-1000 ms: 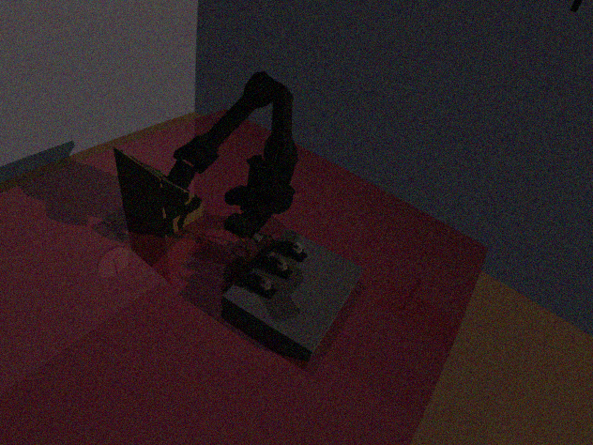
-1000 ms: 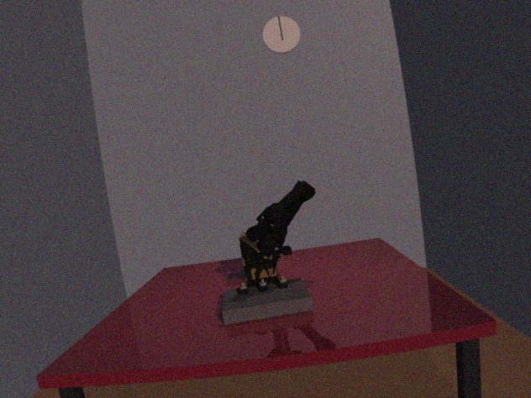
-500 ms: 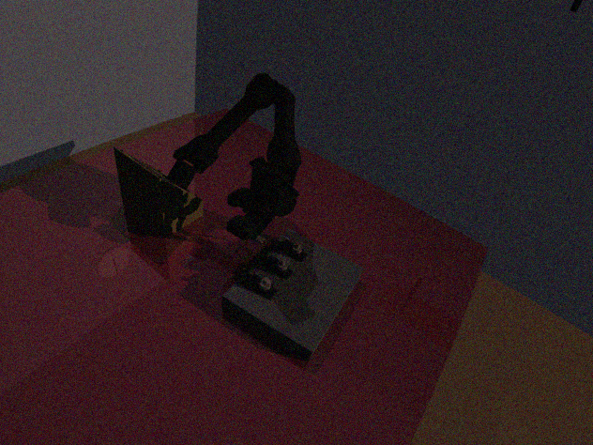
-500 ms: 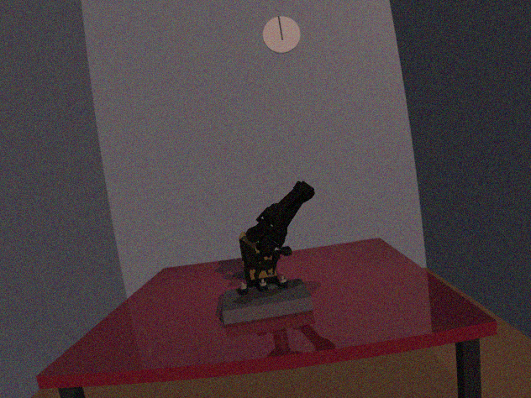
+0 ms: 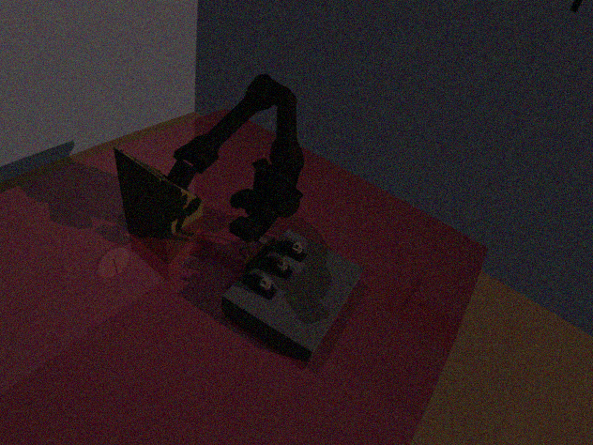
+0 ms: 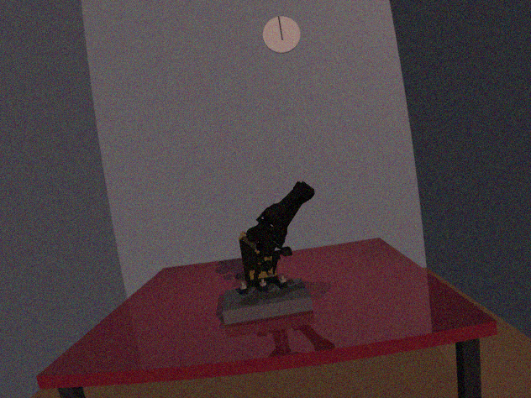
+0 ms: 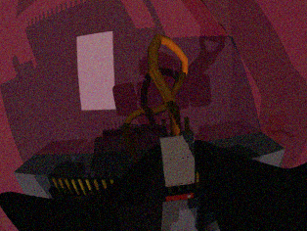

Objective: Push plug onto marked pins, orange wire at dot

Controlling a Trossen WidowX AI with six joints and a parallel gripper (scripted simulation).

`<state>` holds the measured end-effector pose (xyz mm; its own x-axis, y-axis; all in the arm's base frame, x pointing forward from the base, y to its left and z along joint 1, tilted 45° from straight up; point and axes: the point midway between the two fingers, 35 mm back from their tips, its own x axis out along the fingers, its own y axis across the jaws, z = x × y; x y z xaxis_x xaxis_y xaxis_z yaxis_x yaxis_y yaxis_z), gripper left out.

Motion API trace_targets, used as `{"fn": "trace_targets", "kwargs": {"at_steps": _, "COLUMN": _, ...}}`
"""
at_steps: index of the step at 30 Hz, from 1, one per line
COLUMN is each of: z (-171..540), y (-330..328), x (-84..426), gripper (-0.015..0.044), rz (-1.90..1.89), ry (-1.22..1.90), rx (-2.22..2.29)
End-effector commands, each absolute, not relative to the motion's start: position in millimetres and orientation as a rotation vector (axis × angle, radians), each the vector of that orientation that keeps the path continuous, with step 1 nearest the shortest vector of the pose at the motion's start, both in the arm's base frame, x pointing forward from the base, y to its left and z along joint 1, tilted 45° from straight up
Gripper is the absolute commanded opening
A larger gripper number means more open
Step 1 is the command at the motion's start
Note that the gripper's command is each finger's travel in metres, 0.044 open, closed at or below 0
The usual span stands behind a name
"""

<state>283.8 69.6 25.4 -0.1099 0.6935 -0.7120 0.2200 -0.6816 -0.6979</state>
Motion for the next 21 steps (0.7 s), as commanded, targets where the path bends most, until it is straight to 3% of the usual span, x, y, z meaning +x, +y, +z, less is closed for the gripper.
{"fn": "trace_targets", "kwargs": {"at_steps": 1, "z": 27.0, "y": 70.7, "x": 287.5, "gripper": 0.0000, "rz": 1.845, "ry": -1.003, "rx": -1.813}}
{"fn": "trace_targets", "kwargs": {"at_steps": 14, "z": 28.5, "y": 72.8, "x": 295.4, "gripper": 0.0000, "rz": 1.844, "ry": -1.004, "rx": -1.813}}
{"fn": "trace_targets", "kwargs": {"at_steps": 21, "z": 24.6, "y": 72.2, "x": 291.8, "gripper": 0.0184, "rz": 1.844, "ry": -1.003, "rx": -1.813}}
